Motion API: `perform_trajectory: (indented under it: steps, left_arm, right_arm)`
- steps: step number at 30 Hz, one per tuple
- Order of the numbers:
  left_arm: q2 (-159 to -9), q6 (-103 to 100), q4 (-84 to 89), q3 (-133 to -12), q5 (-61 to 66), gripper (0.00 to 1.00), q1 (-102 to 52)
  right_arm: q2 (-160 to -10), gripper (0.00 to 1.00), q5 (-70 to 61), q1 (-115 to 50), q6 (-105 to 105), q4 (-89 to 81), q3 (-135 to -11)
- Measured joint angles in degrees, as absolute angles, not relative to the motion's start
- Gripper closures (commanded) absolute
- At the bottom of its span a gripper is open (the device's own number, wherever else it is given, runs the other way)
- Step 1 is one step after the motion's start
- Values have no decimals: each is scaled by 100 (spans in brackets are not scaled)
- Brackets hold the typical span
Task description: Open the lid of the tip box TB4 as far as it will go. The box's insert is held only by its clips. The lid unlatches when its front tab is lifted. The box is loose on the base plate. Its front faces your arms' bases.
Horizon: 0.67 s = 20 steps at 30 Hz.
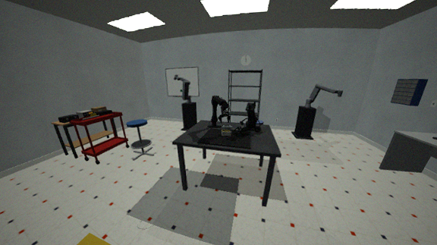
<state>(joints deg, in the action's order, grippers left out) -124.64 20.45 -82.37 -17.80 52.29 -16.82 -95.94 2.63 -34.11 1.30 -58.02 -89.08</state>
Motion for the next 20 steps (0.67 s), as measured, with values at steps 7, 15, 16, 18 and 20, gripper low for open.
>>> perform_trajectory:
  steps: [7, 15, 16, 18, 20]
  left_arm:
    - [-12464, 2110, -8167, -1780, 5299, 0, -1682]
    - [-12464, 2130, -8141, -1780, 5315, 0, -1682]
    - [-12464, 2130, -8141, -1780, 5315, 0, -1682]
    - [-12464, 2132, -8138, -1780, 5315, 0, -1682]
    - [-12464, 2132, -8136, -1780, 5317, 0, -1682]
  right_arm:
    - [-9594, 0, 263, -3411, 130, -5802, -8908]
    - [-9594, 0, 263, -3411, 130, -5802, -8908]
    - [-9594, 0, 263, -3411, 130, -5802, -8908]
    - [-9594, 0, 263, -3411, 130, -5802, -8908]
    - [-9594, 0, 263, -3411, 130, -5802, -8908]
